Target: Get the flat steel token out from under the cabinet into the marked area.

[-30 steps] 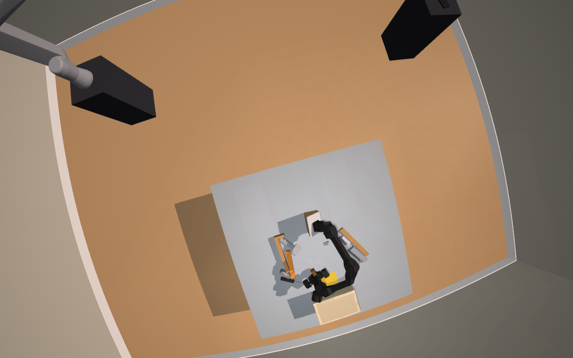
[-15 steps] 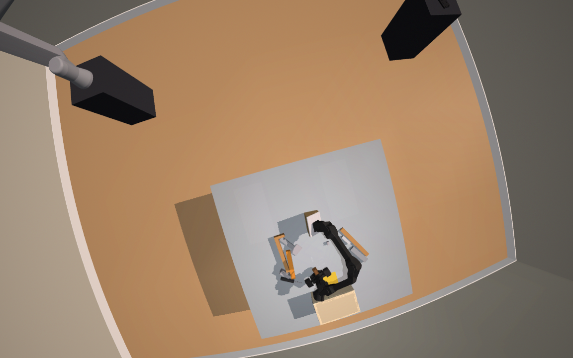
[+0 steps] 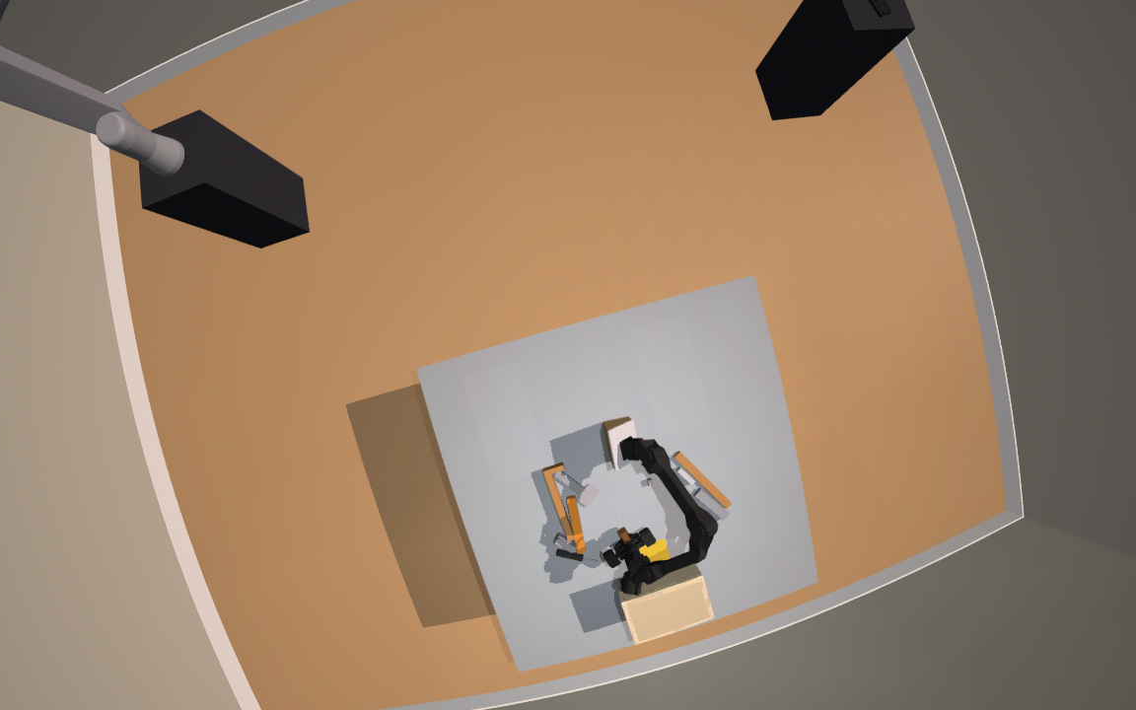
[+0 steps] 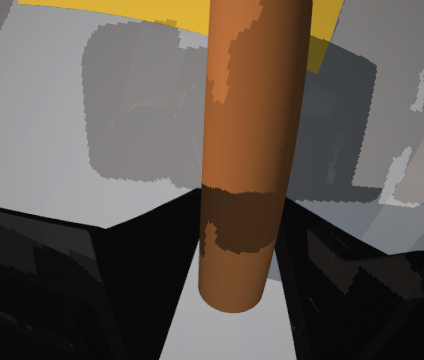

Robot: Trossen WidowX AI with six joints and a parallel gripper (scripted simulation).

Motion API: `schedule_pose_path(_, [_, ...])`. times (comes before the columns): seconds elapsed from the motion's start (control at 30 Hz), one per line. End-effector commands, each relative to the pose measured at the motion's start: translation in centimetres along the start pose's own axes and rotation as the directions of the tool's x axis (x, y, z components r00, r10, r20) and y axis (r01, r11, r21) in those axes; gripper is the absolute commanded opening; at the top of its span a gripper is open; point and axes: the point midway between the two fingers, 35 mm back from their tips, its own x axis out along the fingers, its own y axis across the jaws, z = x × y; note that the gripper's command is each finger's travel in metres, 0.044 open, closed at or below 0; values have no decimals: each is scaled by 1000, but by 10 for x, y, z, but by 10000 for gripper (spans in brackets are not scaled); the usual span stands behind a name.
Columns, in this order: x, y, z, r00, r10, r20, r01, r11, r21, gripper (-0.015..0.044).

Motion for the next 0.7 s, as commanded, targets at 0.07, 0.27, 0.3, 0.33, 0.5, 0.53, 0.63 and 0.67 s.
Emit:
schedule_pose_path(0.07, [1,0,-9,1000,1,-1,-1,1000,-1,0])
schedule_pose_path(0.27, [1,-1,-17,1000,1,-2,-1,1000,-1,0])
schedule_pose_path(0.3, [1,-1,-18,1000,1,-2,-1,1000,-1,0])
schedule_pose_path(0.33, [1,-1,-19,1000,1,-2,-1,1000,-1,0])
schedule_pose_path(0.5, [1,-1,-25,1000,1,-2,-1,1000,-1,0])
schedule_pose_path(0.53, [1,-1,-27,1000,1,-2,-1,1000,-1,0])
schedule_pose_path(0.63, [1,-1,-31,1000,1,-3,-1,1000,0,0])
schedule_pose_path(0.67, [1,-1,-32,1000,1,-3,-1,1000,0,0])
